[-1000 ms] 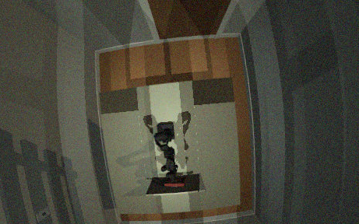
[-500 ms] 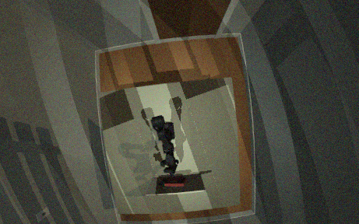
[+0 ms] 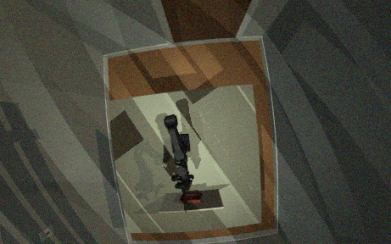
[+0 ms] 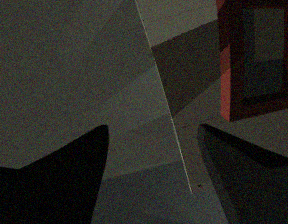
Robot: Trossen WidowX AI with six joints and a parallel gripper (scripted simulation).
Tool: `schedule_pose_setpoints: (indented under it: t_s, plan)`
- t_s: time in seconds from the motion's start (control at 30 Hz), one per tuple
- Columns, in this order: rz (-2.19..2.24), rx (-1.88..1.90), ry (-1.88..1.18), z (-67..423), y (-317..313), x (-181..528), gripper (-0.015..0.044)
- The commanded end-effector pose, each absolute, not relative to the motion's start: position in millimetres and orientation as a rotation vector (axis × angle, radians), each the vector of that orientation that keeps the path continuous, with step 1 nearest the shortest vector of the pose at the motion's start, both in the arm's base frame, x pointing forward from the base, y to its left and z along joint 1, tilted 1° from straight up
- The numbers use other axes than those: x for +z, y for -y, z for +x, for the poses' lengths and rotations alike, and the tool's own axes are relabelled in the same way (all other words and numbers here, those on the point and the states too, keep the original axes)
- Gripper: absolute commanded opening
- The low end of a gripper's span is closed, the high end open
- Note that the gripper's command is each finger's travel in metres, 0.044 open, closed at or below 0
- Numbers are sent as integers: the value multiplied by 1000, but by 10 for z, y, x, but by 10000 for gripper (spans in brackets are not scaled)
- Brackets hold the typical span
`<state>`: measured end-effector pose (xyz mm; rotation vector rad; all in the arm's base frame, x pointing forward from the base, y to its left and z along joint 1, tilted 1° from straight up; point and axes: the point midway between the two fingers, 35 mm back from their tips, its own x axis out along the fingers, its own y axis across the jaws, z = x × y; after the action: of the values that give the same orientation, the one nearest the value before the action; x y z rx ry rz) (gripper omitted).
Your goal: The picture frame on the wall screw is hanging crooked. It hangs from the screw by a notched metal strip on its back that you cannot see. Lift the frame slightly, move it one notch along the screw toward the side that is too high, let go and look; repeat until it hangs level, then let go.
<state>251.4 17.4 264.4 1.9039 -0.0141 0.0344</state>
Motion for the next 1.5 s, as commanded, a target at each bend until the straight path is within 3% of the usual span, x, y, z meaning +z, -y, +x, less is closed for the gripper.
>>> schedule_pose_setpoints:
  t_s: [0.0, 1.47]
  plan:
    - [1911, 29, 19, 2440, -155, 2701, 260]
    - [1911, 29, 19, 2440, -155, 2701, 260]
